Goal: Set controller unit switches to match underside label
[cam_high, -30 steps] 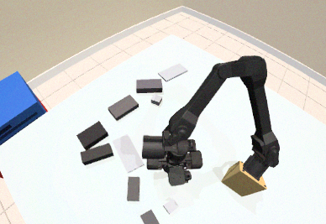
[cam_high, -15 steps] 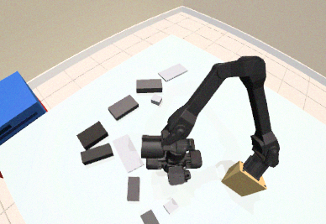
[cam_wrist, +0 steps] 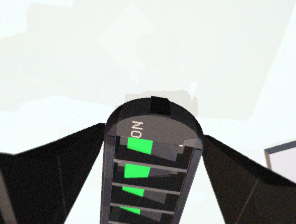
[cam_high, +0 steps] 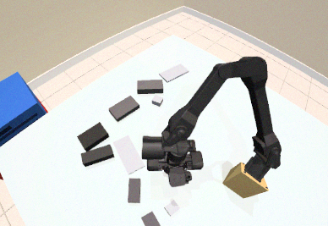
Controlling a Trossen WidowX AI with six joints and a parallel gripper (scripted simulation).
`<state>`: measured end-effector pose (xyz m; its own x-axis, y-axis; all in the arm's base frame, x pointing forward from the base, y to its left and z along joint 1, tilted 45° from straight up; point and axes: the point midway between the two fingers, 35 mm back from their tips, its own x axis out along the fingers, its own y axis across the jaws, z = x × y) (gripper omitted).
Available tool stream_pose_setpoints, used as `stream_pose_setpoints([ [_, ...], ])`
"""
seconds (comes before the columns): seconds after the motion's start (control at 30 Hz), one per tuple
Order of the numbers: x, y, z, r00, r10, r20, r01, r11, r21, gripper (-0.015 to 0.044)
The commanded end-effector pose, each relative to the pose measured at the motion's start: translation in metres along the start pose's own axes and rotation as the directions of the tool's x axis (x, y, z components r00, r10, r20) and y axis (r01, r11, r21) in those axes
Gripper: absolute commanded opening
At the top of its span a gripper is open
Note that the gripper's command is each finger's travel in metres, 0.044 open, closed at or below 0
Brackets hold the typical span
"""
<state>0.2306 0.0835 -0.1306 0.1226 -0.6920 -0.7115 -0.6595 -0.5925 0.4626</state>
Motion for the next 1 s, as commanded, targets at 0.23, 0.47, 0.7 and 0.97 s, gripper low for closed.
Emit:
stream_pose_setpoints([
  [0.23, -0.051, 0.002, 0.002, 0.999, -0.028, -0.020, 0.029, 1.000, 0.009, 0.0440],
  [0.47, -0.051, 0.002, 0.002, 0.999, -0.028, -0.020, 0.029, 1.000, 0.009, 0.0440],
  [0.7, -0.045, 0.015, -0.014, 0.996, -0.087, -0.007, 0.087, 0.996, 0.004, 0.0309],
  [0.97, -0.029, 0.055, -0.044, 0.977, -0.210, -0.023, 0.210, 0.978, 0.003, 0.0099],
])
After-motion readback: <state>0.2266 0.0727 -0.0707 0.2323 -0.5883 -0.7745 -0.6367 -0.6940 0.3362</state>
